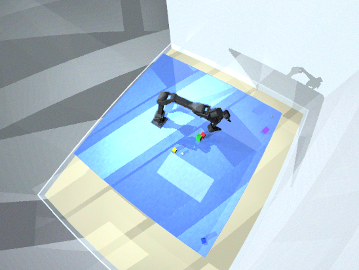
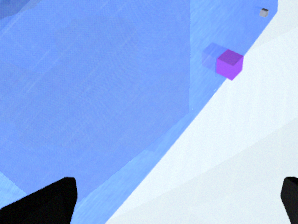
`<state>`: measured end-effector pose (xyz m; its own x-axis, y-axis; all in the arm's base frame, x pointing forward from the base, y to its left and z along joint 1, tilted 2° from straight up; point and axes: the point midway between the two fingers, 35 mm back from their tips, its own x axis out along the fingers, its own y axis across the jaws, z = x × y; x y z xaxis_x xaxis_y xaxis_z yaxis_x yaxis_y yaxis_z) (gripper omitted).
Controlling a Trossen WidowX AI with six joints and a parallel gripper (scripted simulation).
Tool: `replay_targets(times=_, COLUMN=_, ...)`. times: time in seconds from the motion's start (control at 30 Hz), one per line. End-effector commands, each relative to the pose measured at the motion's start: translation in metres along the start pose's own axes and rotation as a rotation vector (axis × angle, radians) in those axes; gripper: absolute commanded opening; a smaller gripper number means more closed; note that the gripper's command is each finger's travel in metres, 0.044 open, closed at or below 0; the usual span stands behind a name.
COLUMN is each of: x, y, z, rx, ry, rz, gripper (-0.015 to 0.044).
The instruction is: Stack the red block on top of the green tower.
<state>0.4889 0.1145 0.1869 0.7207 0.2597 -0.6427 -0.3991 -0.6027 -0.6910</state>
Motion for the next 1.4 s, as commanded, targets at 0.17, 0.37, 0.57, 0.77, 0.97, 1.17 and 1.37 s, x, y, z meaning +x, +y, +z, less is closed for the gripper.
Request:
replay_targets(times=0.17, x=-0.006, y=0.064, z=0.013, rx=0.402, ry=-0.068, rz=0.376, gripper=0.0440)
replay_targets(times=0.37, x=-0.026, y=0.103, z=0.024, rx=0.658, ry=-0.051, rz=0.653, gripper=0.0440)
replay_targets(times=0.57, x=-0.050, y=0.129, z=0.026, rx=0.850, ry=0.007, rz=0.890, gripper=0.0440)
replay_targets(times=0.77, x=-0.053, y=0.131, z=0.027, rx=0.868, ry=0.014, rz=0.914, gripper=0.0440)
replay_targets(times=0.97, x=-0.048, y=0.136, z=0.030, rx=0.868, ry=0.014, rz=0.914, gripper=0.0440)
replay_targets(times=1.17, x=-0.027, y=0.159, z=0.041, rx=0.868, ry=0.014, rz=0.914, gripper=0.0440)
replay_targets(times=1.37, x=-0.023, y=0.166, z=0.044, rx=0.868, ry=0.014, rz=0.914, gripper=0.0440)
